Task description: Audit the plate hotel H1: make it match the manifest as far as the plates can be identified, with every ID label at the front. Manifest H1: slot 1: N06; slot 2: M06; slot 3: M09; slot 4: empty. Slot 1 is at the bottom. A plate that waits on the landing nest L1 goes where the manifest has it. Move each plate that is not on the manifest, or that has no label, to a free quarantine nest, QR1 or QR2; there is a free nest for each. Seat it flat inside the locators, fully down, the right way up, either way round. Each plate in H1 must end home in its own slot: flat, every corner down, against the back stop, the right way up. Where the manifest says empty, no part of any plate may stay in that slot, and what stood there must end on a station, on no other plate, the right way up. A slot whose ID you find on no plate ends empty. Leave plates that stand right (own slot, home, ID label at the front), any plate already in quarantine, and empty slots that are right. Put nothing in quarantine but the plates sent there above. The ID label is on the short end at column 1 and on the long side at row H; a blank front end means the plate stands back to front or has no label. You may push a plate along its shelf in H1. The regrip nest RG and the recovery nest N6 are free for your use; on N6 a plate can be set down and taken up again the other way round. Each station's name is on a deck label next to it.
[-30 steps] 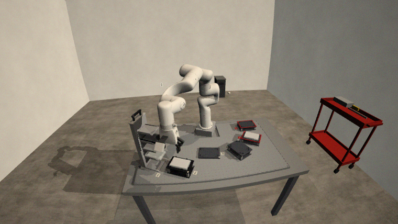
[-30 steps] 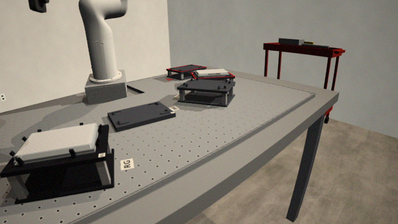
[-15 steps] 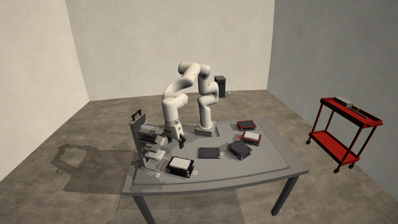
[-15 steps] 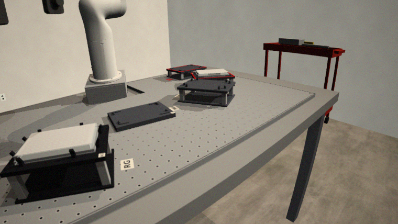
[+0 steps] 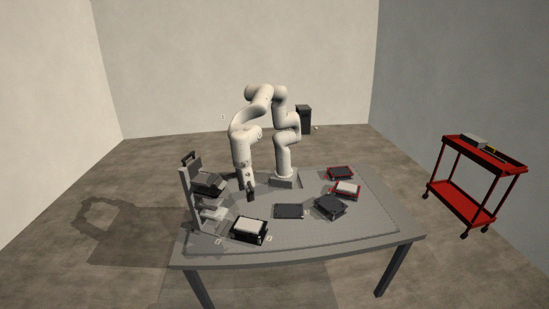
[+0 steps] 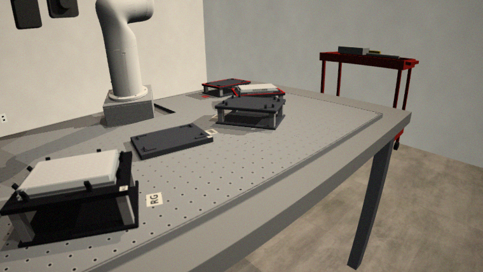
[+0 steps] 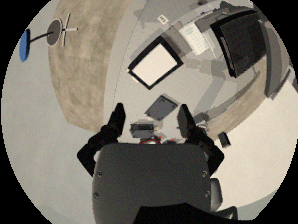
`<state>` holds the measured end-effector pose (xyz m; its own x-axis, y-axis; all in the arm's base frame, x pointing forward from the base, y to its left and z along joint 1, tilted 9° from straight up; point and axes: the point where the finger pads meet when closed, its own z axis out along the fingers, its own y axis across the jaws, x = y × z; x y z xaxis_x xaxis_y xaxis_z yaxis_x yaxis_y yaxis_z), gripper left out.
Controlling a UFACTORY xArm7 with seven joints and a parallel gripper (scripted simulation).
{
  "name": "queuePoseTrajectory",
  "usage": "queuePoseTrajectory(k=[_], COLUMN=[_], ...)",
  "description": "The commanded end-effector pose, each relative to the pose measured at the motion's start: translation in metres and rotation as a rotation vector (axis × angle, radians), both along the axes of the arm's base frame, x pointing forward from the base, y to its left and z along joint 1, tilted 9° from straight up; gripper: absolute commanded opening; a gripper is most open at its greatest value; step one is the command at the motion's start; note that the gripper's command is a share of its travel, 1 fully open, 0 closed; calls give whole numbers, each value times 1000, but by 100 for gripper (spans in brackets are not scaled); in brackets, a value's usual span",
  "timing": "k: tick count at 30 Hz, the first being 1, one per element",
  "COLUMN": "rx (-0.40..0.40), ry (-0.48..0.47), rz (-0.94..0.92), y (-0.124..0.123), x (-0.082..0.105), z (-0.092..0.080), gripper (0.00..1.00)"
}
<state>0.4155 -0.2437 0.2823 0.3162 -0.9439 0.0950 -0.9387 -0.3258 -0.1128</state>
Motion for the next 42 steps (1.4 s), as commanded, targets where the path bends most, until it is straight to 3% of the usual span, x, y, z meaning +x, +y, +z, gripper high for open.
queuePoseTrajectory(k=[1,23,32,42], rx=[5,90,90,90], ry=[-17,-55,-55,-55], rz=[-177,-770,-771,-771], y=[0,0,0,-1], x=[0,0,0,2], z=[2,2,2,-11], gripper=[100,100,100,100])
